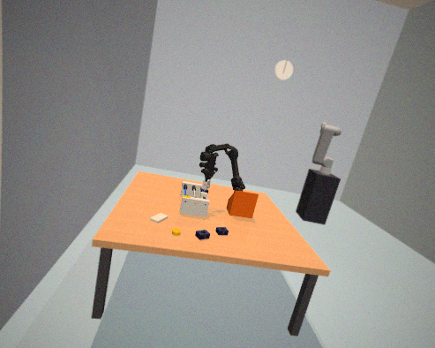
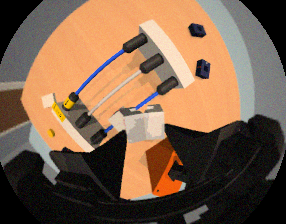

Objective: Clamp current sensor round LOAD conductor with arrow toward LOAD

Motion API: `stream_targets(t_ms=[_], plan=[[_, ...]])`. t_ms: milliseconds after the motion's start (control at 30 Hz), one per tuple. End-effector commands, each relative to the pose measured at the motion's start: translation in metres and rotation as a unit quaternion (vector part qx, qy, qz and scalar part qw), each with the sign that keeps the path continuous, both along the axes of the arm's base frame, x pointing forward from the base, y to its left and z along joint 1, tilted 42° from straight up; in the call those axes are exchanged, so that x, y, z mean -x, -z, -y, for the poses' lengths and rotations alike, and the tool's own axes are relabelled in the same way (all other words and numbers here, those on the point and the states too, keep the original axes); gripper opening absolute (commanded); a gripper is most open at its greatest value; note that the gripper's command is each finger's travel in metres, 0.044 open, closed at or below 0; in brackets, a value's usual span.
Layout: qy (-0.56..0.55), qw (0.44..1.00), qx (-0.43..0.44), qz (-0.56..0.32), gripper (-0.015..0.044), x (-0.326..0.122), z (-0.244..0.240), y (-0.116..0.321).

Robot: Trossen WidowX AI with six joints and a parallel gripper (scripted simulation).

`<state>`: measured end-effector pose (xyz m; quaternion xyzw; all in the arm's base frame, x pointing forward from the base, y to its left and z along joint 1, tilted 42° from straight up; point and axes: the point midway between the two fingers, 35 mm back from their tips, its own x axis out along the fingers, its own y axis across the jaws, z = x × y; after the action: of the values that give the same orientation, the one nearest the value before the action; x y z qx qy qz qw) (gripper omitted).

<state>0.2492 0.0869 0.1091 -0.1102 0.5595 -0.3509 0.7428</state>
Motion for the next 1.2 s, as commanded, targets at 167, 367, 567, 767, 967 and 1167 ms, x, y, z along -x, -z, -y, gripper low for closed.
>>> stream_targets(t_ms=[167, 367, 567, 767, 967, 1167], plan=[[0.097, 0.992, -0.015, 0.084, 0.0, -0.038, -0.007, -0.002], [0.16, 0.977, -0.025, 0.138, 0.0, -0.063, -0.01, -0.002], [0.221, 0.955, -0.036, 0.192, 0.0, -0.087, -0.011, -0.001], [0.281, 0.927, -0.045, 0.245, 0.0, -0.111, -0.009, 0.001], [0.339, 0.891, -0.054, 0.296, 0.0, -0.134, -0.006, 0.005], [0.38, 0.861, -0.06, 0.333, 0.0, -0.151, -0.002, 0.007]])
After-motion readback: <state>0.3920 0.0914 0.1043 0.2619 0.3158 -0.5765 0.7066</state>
